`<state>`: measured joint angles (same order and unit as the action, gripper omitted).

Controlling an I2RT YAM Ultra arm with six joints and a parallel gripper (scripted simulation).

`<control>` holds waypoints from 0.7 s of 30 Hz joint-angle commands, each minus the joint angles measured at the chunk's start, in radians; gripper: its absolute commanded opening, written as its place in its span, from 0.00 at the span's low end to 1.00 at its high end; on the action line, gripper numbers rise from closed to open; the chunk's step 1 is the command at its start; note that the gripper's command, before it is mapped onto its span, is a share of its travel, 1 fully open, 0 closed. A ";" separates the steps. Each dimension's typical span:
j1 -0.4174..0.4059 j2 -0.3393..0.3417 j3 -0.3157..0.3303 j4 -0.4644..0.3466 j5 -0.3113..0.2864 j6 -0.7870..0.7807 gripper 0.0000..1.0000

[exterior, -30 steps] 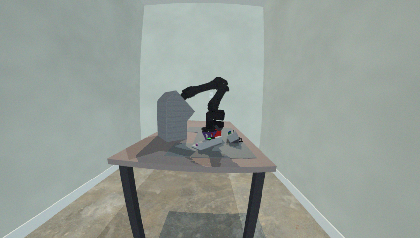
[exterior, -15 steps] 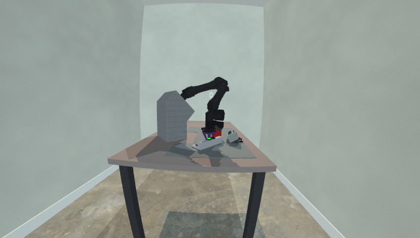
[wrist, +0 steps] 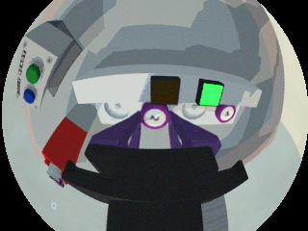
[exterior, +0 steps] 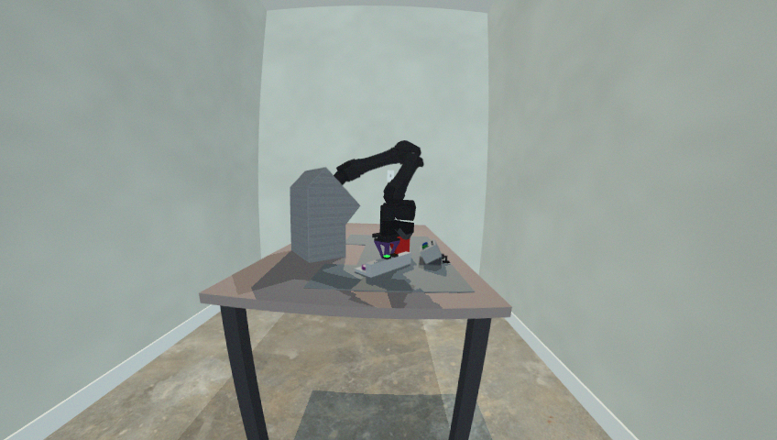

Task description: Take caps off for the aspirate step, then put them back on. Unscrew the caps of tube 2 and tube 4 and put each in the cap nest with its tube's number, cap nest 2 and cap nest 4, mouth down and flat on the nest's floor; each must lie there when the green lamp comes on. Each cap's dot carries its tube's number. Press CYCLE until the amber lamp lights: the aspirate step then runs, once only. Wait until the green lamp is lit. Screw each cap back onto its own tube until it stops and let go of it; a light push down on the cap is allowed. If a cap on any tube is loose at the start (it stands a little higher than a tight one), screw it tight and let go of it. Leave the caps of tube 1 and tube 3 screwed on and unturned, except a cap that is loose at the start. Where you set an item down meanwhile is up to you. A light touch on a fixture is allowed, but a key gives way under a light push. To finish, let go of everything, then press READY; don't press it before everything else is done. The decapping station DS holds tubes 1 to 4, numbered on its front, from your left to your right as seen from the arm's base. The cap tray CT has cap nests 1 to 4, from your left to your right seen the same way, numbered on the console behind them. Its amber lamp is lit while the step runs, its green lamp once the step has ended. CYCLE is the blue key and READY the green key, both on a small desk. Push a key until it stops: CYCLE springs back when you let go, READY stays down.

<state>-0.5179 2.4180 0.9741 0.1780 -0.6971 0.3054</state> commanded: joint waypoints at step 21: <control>-0.238 -0.306 -0.039 -0.462 -0.049 -0.297 0.00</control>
<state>-0.7181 2.1445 0.9260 -0.1913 -0.7383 0.0677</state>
